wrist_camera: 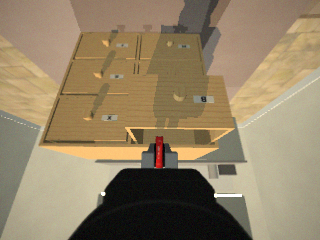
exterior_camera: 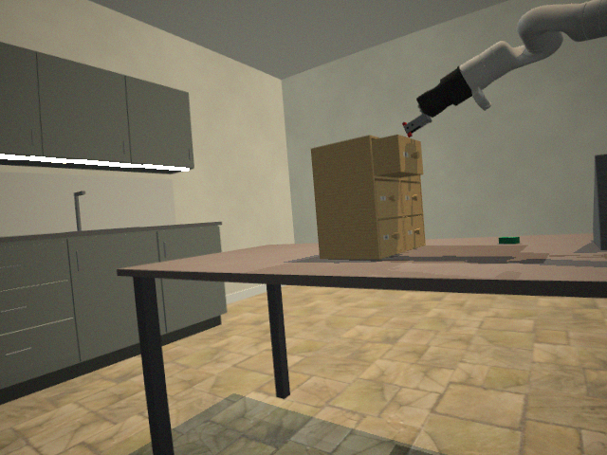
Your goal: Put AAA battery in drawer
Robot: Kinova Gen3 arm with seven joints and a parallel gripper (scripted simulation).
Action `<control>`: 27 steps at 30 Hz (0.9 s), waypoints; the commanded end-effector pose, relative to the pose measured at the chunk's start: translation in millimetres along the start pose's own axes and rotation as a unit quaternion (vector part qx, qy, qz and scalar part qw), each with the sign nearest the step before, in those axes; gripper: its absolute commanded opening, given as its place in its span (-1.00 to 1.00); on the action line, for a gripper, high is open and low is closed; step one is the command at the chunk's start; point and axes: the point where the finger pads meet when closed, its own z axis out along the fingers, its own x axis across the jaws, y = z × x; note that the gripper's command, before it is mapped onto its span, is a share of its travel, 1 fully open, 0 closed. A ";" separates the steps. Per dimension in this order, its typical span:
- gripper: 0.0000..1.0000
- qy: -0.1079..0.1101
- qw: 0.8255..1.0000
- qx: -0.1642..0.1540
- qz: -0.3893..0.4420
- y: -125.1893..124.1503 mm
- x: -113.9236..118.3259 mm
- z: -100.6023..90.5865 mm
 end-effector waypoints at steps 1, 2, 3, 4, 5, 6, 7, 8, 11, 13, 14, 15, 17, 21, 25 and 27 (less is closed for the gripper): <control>-0.51 -0.001 1.000 0.000 0.002 4.8 -1.6 11.3; -0.51 -0.001 1.000 0.000 0.002 5.5 -1.6 13.0; -0.51 -0.001 1.000 0.000 0.002 6.0 -1.6 14.6; -0.51 -0.001 1.000 0.000 0.002 6.5 -1.6 15.9; -0.51 -0.001 1.000 0.000 0.002 7.0 -1.6 17.0; -0.51 -0.001 1.000 0.000 0.002 7.3 -1.6 17.9; -0.51 -0.001 1.000 0.000 0.002 7.6 -1.6 18.7; -0.51 -0.001 1.000 0.000 0.002 7.8 -1.6 19.3; -0.51 -0.002 1.000 0.000 0.002 7.0 -3.1 19.6; -0.51 -0.002 1.000 0.000 0.002 7.4 -2.8 20.1; -0.51 -0.002 1.000 0.000 0.002 7.5 -2.8 20.2; -0.51 -0.002 1.000 0.000 0.002 7.4 -2.9 20.2; -0.51 -0.002 1.000 0.000 0.002 7.2 -3.1 20.2; -0.51 -0.002 1.000 0.000 0.002 7.2 -3.1 20.2; -0.51 -0.002 1.000 0.000 0.002 7.2 -3.1 20.2; -0.51 -0.002 1.000 0.000 0.002 7.2 -3.1 20.2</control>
